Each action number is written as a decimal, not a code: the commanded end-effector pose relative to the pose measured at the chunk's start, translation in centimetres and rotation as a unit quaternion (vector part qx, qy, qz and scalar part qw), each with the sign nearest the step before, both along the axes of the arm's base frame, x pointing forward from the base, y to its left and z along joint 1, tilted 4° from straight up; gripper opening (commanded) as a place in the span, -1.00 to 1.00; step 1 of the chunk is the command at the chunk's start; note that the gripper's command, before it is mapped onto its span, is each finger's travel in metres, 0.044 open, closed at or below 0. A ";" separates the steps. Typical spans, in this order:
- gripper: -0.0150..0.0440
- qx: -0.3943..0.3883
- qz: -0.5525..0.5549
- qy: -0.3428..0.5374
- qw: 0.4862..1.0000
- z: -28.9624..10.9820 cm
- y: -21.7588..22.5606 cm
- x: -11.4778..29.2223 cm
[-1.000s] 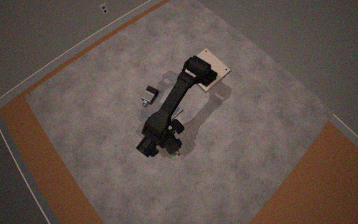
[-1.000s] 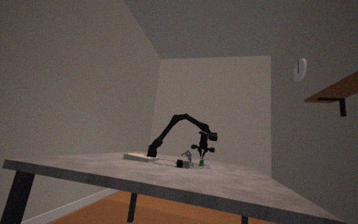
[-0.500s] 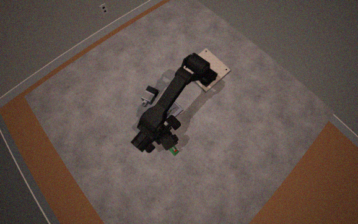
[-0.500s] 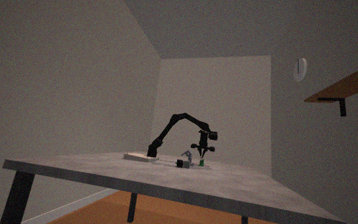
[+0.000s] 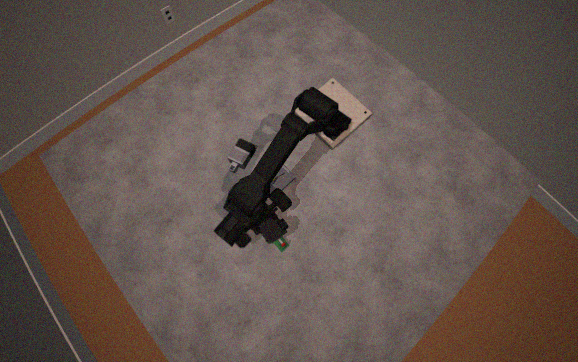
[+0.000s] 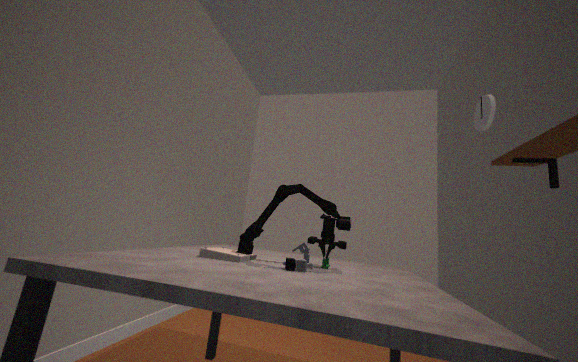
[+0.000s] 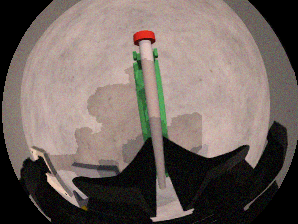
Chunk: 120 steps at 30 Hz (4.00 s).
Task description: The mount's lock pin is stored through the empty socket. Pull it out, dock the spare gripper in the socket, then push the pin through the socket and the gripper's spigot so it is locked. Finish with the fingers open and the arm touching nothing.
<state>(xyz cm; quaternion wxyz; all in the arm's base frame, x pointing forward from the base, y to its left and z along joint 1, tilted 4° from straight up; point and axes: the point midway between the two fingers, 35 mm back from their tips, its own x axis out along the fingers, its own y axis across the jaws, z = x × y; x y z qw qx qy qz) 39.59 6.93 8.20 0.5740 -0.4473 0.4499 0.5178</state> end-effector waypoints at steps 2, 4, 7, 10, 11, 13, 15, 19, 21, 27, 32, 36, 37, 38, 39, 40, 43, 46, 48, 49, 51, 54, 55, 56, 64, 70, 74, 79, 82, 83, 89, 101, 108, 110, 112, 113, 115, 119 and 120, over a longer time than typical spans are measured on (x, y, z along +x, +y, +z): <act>-0.49 0.000 0.001 0.000 1.000 -0.8 0.0 0.1; -0.49 0.000 0.001 0.000 1.000 -1.1 0.0 0.1; -0.49 0.000 0.001 -0.001 1.000 -1.5 0.1 0.1; -0.49 0.000 0.001 -0.001 1.000 -1.8 0.1 0.1; -0.49 0.000 0.001 -0.001 1.000 -1.8 0.1 0.1; -0.49 0.000 0.001 -0.001 1.000 -1.8 0.1 0.1; -0.49 0.000 0.002 -0.002 1.000 -1.9 0.1 0.1; -0.49 0.000 0.003 -0.004 1.000 -2.0 0.0 0.1; -0.49 0.000 0.003 -0.004 1.000 -2.0 0.0 0.1; -0.49 0.000 0.003 -0.004 1.000 -2.0 0.0 0.1; -0.49 0.000 0.003 -0.004 1.000 -2.0 0.0 0.1; -0.49 0.000 0.003 -0.004 1.000 -2.0 0.0 0.1; -0.49 0.000 0.003 -0.004 1.000 -2.0 0.0 0.1; -0.49 0.000 0.003 -0.004 1.000 -2.0 0.0 0.1; -0.49 0.000 0.003 -0.004 1.000 -2.0 0.0 0.1; -0.49 0.000 0.003 -0.004 1.000 -2.0 0.0 0.1; -0.49 0.001 0.001 -0.008 1.000 -1.6 0.1 0.1; -0.49 0.001 0.001 -0.008 1.000 -1.6 0.1 0.1; -0.31 0.001 0.001 -0.008 1.000 -1.6 0.1 0.1; -0.22 0.001 0.001 -0.008 1.000 -1.6 0.1 0.1; -0.05 0.001 0.001 -0.008 1.000 -1.6 0.1 0.1; 0.22 0.001 0.001 -0.008 1.000 -1.6 0.1 0.1; 0.31 0.001 0.001 -0.008 1.000 -1.6 0.1 0.1; 0.40 0.001 0.001 -0.008 1.000 -1.6 0.1 0.1; 1.00 0.000 0.001 -0.002 1.000 0.0 0.0 -0.2; 1.00 0.000 0.000 0.006 1.000 1.2 0.0 -0.4; 1.00 -0.001 0.000 0.010 1.000 2.1 -0.1 -0.6; 1.00 -0.001 0.000 0.016 1.000 3.3 -0.1 -0.7; 1.00 -0.002 0.000 0.018 1.000 4.0 -0.1 -0.8; 1.00 -0.002 0.000 0.019 1.000 4.2 -0.1 -0.9; 1.00 -0.002 -0.001 0.023 1.000 5.8 -0.2 -1.0; 1.00 -0.001 -0.005 0.021 1.000 8.2 -0.2 -1.2; 1.00 0.005 -0.020 0.002 1.000 12.6 -0.4 -1.8; 1.00 0.005 -0.022 0.000 1.000 13.1 -0.4 -1.9; 1.00 0.003 -0.023 0.003 1.000 12.2 -0.7 -1.6; 1.00 0.008 -0.040 0.001 0.999 12.2 -1.5 -1.5; 1.00 0.027 -0.100 -0.007 0.995 11.9 -4.3 -1.6; 1.00 0.068 -0.230 -0.028 0.970 11.1 -10.3 -2.7; 1.00 0.077 -0.262 -0.034 0.961 10.9 -11.7 -3.2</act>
